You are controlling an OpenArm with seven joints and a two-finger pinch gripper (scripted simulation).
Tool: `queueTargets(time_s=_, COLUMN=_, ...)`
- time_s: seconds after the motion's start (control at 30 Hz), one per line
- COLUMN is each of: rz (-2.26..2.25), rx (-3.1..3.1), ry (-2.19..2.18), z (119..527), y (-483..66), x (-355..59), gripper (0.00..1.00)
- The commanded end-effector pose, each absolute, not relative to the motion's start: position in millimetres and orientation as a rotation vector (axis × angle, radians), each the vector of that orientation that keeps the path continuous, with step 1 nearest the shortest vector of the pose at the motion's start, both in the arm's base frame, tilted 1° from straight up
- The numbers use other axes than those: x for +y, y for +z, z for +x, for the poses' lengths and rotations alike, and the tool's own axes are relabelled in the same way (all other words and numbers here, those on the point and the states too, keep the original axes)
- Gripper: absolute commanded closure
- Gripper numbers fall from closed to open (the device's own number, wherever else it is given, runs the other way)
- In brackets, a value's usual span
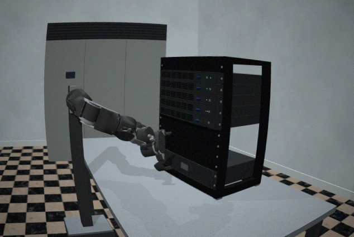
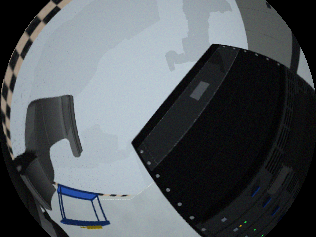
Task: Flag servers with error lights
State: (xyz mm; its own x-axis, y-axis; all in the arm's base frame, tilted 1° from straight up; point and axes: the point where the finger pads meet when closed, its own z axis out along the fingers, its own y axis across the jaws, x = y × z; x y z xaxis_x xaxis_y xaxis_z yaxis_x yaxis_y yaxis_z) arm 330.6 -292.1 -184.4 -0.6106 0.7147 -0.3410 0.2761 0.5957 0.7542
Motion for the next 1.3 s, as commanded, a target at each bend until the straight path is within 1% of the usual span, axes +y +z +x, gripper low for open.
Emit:
queueTargets(time_s=0.0, rz=0.779, rx=2.177, ry=0.883, z=331.2, y=-183.0, x=-292.4, gripper=0.0)
queueTargets(time_s=0.77, rz=0.784, rx=2.163, ry=0.885, z=331.6, y=-179.8, x=-293.3, gripper=0.0)
queueTargets(time_s=1.1, rz=0.857, rx=2.024, ry=0.957, z=332.1, y=-145.7, x=-291.5, gripper=0.0)
queueTargets(time_s=1.17, rz=0.857, rx=2.024, ry=0.957, z=332.1, y=-145.7, x=-291.5, gripper=0.0)
queueTargets(time_s=1.27, rz=0.894, rx=1.934, ry=1.004, z=332.6, y=-124.5, x=-289.8, gripper=0.0)
